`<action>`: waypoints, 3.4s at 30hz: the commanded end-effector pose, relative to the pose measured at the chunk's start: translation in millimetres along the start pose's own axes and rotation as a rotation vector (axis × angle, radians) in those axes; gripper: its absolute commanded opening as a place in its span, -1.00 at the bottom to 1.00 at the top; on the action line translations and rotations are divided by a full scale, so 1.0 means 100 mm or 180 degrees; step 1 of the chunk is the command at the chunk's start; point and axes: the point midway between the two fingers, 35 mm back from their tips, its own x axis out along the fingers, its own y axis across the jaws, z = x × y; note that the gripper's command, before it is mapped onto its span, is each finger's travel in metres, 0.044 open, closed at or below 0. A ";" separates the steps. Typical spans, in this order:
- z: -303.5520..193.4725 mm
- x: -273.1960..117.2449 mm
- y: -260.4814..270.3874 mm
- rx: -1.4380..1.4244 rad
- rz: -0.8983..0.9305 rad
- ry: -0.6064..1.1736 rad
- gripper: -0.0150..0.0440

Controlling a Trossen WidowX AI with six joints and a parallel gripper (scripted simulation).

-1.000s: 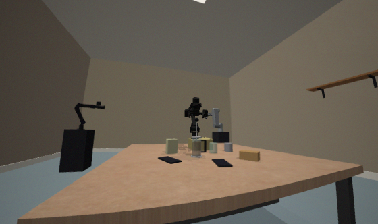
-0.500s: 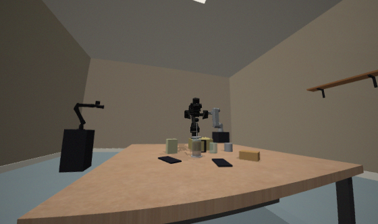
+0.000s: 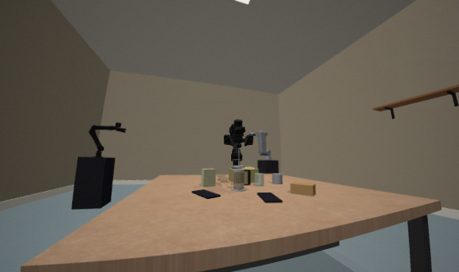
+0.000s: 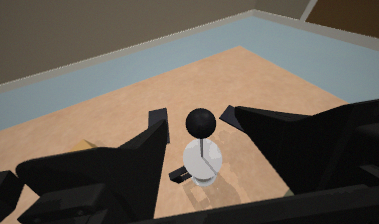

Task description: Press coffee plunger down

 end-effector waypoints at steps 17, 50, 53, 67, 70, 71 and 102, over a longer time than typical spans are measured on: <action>0.00 0.01 0.01 -0.0014 0.0020 -0.0006 -0.10; -0.40 0.37 0.01 -0.0015 0.0020 -0.0008 -0.10; -0.44 0.40 0.01 -0.0015 0.0020 -0.0008 -0.10; -0.62 0.55 0.01 -0.0015 0.0020 -0.0009 -0.10; -0.65 0.59 0.00 -0.0015 0.0020 -0.0009 -0.10; -0.66 0.60 0.00 -0.0016 0.0020 -0.0009 -0.10; -0.60 0.80 -0.01 -0.0015 0.0018 -0.0014 -0.10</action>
